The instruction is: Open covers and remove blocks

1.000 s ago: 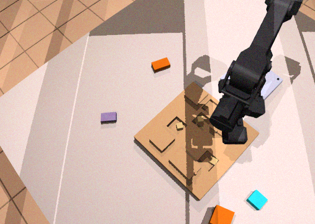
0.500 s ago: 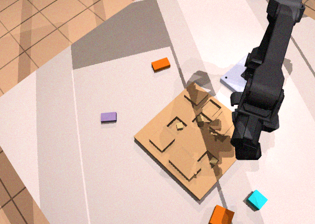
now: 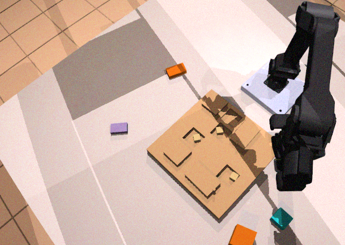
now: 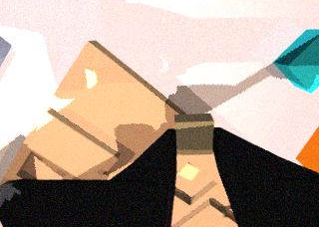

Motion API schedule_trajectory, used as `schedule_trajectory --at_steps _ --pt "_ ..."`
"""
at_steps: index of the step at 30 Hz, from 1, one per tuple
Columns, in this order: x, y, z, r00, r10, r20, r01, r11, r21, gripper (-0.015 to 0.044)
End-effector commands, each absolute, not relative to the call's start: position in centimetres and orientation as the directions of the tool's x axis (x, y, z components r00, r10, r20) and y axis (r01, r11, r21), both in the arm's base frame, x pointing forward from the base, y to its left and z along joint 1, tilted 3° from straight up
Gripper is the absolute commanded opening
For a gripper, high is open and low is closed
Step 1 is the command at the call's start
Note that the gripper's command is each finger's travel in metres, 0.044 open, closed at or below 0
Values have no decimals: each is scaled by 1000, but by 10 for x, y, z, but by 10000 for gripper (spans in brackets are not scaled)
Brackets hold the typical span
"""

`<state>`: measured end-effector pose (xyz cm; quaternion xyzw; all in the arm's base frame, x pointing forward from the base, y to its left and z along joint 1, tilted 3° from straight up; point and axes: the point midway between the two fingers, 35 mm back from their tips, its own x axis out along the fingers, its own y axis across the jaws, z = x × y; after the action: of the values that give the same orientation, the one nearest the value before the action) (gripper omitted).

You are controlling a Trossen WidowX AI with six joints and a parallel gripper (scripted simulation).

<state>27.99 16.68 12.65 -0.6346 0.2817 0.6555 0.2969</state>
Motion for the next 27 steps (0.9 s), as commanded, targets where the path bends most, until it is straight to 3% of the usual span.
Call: schedule_trajectory --at_steps 1,11,27 --pt "278 184 125 -25 34 -999 -747 -664 -4 80" --pt "270 219 123 -27 37 -999 -747 -665 -4 80" --pt "272 223 102 -27 38 -999 -747 -665 -5 80"
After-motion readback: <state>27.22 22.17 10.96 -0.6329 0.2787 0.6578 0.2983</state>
